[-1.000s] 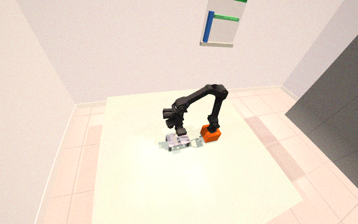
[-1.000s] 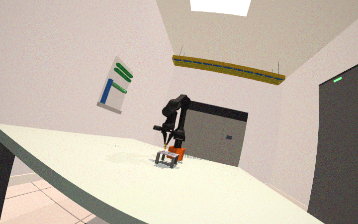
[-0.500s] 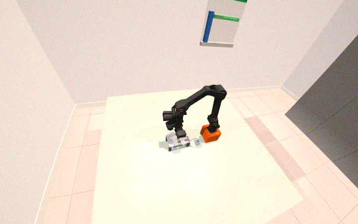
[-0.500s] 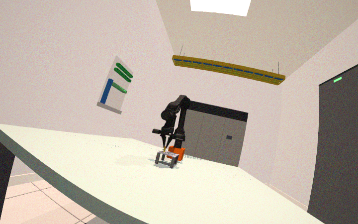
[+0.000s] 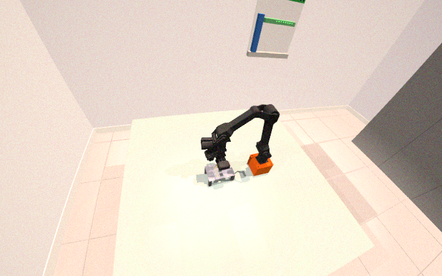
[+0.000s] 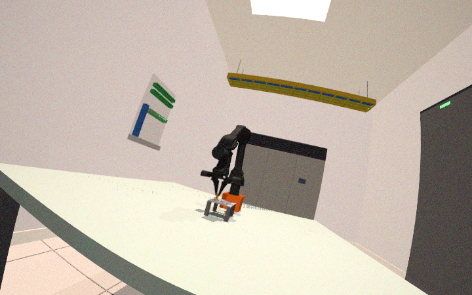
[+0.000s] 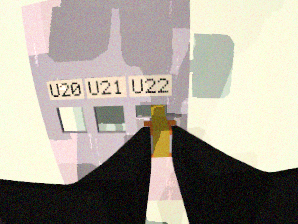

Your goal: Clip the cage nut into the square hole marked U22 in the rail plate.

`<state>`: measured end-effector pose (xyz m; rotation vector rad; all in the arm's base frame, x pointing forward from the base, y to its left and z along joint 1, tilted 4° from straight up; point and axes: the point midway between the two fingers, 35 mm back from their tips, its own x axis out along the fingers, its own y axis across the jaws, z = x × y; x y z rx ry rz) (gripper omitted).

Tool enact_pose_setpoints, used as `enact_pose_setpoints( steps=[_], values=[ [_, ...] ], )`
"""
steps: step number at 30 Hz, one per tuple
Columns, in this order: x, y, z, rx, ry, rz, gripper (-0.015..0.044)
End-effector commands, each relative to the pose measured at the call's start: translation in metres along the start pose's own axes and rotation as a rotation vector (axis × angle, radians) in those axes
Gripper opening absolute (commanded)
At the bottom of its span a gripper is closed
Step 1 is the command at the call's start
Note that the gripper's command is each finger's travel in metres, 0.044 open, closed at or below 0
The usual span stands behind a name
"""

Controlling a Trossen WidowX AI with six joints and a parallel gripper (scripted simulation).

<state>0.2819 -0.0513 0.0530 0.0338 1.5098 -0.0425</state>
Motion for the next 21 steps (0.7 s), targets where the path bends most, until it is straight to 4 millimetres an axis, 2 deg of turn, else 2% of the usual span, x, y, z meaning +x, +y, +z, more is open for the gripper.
enact_pose_setpoints(
  steps=[1,21],
  values=[
    [0.0008,0.0012,0.0003,-0.003,0.000,0.005,0.0028],
    [0.0010,0.0025,0.0001,-0.003,0.000,-0.025,0.0028]
  ],
)
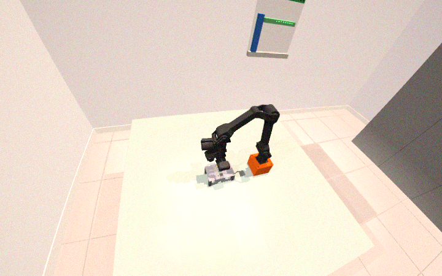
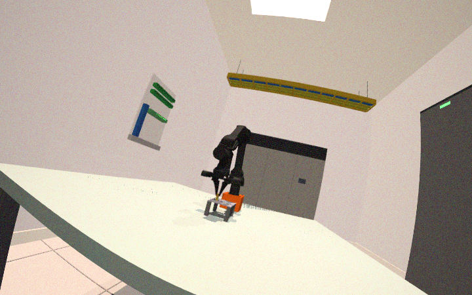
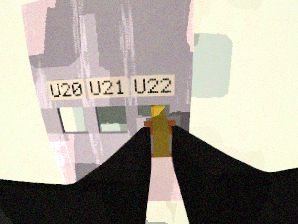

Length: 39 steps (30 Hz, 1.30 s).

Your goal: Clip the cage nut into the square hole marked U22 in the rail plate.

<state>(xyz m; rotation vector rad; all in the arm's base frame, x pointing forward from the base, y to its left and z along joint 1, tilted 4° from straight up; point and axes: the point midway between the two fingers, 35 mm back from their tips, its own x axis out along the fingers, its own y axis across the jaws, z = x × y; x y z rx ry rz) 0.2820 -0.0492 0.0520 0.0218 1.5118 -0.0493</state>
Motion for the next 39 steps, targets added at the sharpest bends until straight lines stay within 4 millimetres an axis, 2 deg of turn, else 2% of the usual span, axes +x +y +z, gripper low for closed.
enact_pose_setpoints(
  steps=[1,39],
  values=[
    [0.0000,0.0004,0.0002,0.001,-0.001,-0.013,0.0028],
    [0.0006,0.0063,0.0002,0.001,-0.001,-0.032,0.0028]
  ],
)
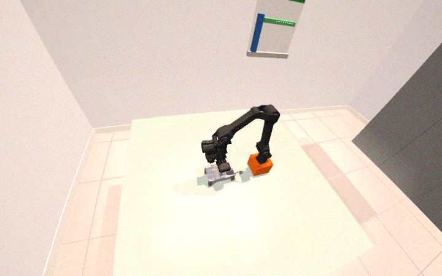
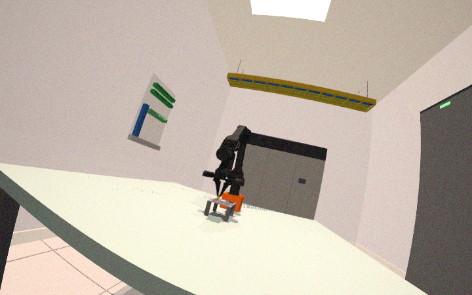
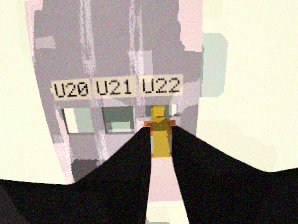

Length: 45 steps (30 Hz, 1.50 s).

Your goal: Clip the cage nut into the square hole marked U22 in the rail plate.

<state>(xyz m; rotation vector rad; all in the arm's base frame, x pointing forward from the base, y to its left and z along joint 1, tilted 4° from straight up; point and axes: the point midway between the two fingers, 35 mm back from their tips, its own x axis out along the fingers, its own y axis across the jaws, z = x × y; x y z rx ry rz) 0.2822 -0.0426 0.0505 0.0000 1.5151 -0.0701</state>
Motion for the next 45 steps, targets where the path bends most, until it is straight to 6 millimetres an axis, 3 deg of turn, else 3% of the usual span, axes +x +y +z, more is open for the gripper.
enact_pose_setpoints(
  steps=[1,45],
  values=[
    [-0.0007,-0.0003,0.0004,0.003,-0.004,-0.004,0.0028],
    [0.0016,-0.0025,0.0007,0.002,-0.004,0.076,0.0028]
  ],
)
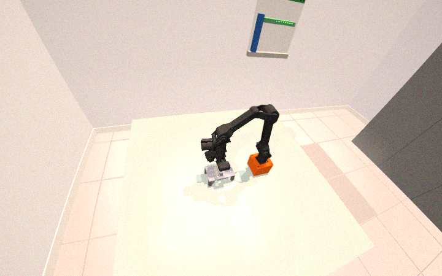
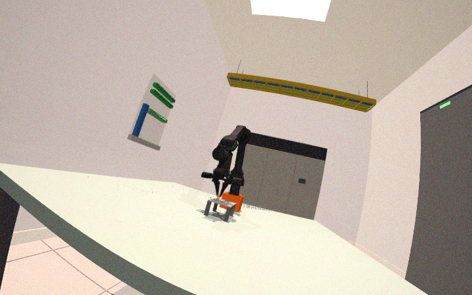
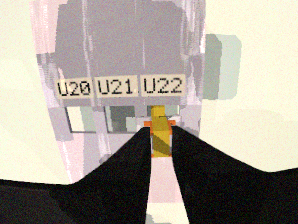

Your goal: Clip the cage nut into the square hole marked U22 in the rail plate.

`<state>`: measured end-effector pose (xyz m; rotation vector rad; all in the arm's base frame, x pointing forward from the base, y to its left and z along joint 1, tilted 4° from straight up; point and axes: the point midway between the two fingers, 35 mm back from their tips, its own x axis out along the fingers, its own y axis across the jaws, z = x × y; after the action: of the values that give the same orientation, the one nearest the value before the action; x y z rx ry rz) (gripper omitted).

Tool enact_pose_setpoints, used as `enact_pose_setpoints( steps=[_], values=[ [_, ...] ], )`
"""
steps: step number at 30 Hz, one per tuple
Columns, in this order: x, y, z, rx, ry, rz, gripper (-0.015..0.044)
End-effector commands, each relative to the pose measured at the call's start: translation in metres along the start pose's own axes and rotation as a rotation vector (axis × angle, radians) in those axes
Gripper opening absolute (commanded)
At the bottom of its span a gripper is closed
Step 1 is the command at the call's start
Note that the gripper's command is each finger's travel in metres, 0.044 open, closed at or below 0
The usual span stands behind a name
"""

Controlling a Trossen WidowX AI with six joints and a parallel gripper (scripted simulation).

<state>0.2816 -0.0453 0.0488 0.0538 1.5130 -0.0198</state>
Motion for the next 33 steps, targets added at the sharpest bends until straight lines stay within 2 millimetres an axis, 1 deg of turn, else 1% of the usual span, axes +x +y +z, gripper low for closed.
enact_pose_setpoints(
  steps=[1,33],
  values=[
    [-0.0002,0.0001,0.0012,-0.002,-0.003,0.010,0.0028],
    [0.0012,-0.0030,0.0013,-0.003,-0.003,0.081,0.0028]
  ],
)
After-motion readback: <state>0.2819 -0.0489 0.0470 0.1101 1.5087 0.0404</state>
